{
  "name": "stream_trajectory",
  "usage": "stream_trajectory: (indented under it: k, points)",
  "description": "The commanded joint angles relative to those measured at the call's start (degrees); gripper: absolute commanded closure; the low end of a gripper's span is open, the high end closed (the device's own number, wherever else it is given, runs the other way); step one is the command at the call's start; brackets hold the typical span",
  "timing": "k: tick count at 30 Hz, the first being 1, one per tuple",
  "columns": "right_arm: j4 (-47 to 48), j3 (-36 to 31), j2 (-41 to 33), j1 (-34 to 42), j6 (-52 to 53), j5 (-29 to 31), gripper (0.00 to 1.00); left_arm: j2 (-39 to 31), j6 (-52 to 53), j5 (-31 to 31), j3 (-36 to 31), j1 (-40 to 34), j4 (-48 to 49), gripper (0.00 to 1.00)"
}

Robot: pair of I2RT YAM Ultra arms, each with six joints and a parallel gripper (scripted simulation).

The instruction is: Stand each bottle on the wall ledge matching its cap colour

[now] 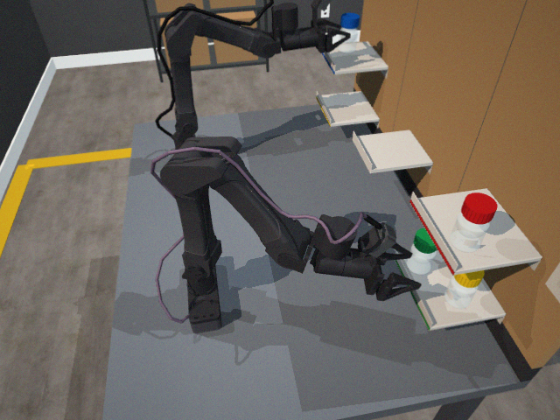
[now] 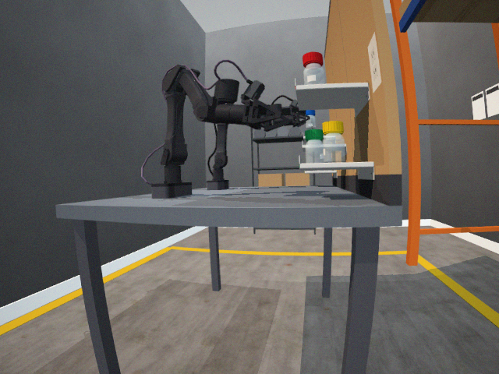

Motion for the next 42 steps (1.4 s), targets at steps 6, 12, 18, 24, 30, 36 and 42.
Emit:
stream_trajectory:
  k: [6,12,18,24,30,36,42]
  points:
    - [17.0,4.9,13.5,2.7,2.0,2.2,0.19,-0.4,0.2,-0.1,1.8,-0.3,2.3,0.51]
    - [24.0,7.9,23.7,4.4,2.7,3.0,0.19,-0.4,0.2,-0.1,1.8,-0.3,2.3,0.51]
    - [25.2,9.1,27.8,5.1,2.9,3.3,0.19,-0.4,0.2,-0.1,1.8,-0.3,2.3,0.51]
    - [25.3,9.3,27.4,4.9,2.5,3.3,0.19,-0.4,0.2,-0.1,1.8,-0.3,2.3,0.51]
    - [25.3,9.4,27.5,4.9,2.4,3.2,0.19,-0.4,0.2,-0.1,1.8,-0.3,2.3,0.51]
    - [22.6,10.7,26.3,5.2,2.5,3.5,0.19,-0.5,0.6,-0.1,1.6,-0.3,3.6,0.51]
    - [20.0,13.2,26.6,5.5,2.6,3.7,0.19,0.6,0.6,0.1,-0.9,-0.2,8.2,0.51]
